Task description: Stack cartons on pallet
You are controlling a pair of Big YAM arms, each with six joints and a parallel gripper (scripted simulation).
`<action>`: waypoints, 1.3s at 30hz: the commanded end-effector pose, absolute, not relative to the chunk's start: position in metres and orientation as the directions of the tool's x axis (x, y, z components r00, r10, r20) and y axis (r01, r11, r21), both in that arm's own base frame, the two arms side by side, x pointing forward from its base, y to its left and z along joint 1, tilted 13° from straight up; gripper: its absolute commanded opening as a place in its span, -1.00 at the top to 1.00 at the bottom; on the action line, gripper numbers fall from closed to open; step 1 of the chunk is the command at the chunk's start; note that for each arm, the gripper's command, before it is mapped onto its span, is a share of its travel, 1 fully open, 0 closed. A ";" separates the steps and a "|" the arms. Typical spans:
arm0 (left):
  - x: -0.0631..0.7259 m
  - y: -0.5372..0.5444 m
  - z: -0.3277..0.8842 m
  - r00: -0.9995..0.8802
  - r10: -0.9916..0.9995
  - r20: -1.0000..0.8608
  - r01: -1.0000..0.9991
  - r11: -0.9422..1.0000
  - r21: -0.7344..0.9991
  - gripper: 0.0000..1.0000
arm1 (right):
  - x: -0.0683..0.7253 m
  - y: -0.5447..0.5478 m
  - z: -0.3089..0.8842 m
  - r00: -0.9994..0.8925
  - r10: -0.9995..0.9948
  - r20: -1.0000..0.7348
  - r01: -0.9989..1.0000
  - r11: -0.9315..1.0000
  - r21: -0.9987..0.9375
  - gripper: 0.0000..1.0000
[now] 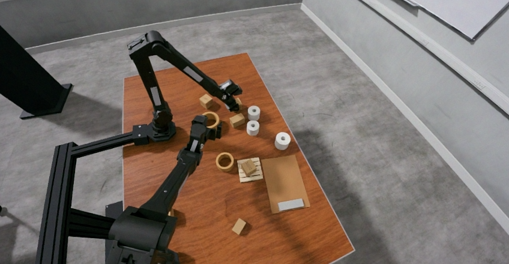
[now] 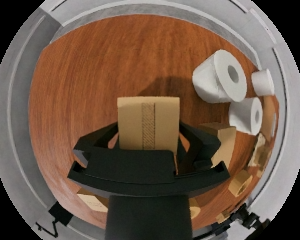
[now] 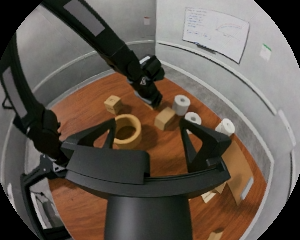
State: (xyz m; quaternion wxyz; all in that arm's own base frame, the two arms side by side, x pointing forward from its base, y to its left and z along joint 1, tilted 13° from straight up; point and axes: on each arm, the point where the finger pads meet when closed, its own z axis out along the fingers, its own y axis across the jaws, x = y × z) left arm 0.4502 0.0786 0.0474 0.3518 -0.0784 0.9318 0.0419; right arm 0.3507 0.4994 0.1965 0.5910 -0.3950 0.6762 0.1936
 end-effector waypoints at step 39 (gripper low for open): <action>0.427 0.068 0.196 -0.705 -0.116 -0.700 -0.177 0.984 0.015 -0.08 | 0.355 0.511 0.221 0.038 -0.267 -0.963 -0.761 0.617 -0.201 -1.00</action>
